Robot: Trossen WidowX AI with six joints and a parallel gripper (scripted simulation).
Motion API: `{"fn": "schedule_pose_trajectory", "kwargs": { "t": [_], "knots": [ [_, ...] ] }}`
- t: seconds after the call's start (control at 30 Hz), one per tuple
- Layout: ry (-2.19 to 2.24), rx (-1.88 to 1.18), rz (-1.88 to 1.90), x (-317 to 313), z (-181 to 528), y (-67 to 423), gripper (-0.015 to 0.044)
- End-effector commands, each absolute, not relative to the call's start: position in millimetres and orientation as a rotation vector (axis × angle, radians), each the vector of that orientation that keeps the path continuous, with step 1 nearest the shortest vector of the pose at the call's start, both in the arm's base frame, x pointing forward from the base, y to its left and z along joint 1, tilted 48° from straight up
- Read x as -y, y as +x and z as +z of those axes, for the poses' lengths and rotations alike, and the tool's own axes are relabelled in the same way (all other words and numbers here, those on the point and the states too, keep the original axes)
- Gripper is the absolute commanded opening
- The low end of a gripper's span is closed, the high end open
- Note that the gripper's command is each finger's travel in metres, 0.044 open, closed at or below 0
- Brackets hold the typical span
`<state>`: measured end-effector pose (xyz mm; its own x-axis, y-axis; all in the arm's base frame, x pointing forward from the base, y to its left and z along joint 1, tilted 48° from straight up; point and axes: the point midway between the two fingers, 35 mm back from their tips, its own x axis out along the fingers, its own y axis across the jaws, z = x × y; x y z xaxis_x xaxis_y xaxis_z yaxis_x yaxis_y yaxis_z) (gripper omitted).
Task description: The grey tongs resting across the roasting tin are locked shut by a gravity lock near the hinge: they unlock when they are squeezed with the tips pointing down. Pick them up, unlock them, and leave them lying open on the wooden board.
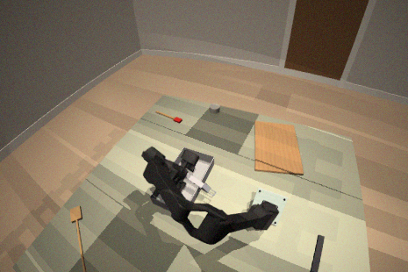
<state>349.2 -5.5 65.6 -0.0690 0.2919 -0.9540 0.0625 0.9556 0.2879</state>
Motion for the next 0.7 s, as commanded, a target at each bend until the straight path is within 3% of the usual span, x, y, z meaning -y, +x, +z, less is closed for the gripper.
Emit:
{"fn": "schedule_pose_trajectory", "kwargs": {
  "t": [0.0,0.67],
  "knots": [
    [0.282,-1.645,0.196,2,55,347,0.026],
    [0.283,-1.645,0.196,-8,25,343,0.026]
  ]
}}
